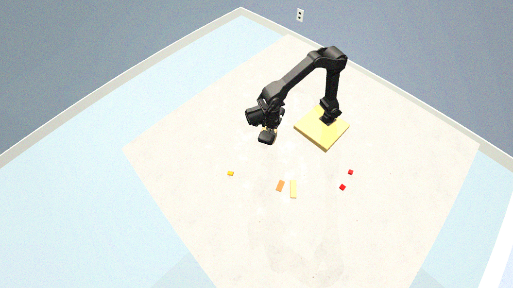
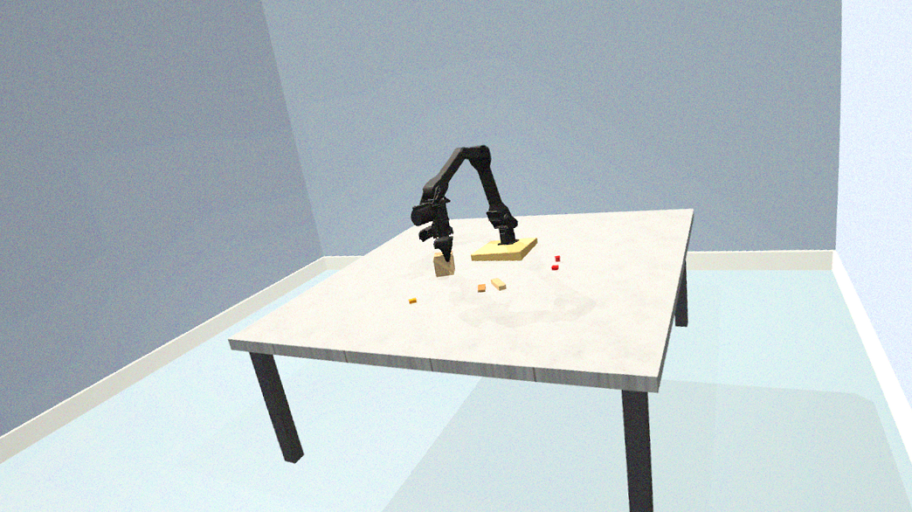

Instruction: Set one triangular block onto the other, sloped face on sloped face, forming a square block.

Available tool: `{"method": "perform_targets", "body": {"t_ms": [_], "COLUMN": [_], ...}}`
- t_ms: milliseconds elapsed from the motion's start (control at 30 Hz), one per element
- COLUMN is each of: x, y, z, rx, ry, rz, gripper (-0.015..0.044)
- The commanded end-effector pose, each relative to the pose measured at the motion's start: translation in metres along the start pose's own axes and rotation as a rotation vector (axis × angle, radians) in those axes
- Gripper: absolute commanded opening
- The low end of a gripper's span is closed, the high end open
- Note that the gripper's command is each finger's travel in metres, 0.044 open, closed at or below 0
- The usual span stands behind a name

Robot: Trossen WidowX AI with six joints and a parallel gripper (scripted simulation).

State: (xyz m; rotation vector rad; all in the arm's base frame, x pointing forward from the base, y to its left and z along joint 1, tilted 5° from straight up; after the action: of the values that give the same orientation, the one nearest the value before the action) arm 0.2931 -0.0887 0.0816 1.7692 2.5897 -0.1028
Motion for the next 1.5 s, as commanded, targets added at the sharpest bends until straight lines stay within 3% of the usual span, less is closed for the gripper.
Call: {"method": "perform_targets", "body": {"t_ms": [0,1467], "x": [-0.0001,-0.0032], "y": [-0.0010,0.0000], "z": [0.0054,0.0134], "rx": [0.010,0.013], "ry": [0.005,0.001], "rz": [-0.006,-0.004], "gripper": [0.0000,0.0000]}}
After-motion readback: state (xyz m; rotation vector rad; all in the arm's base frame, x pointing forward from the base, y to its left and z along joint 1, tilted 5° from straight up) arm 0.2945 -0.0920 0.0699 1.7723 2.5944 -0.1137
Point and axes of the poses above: the point midway between the two fingers, 35 mm back from their tips, its own z axis out along the fingers, its own y axis across the jaws, x = y × z, the point moved 2 cm from there along -z, back along the fingers, and after that the axes turned 10 degrees about z, right-handed, at the moved point
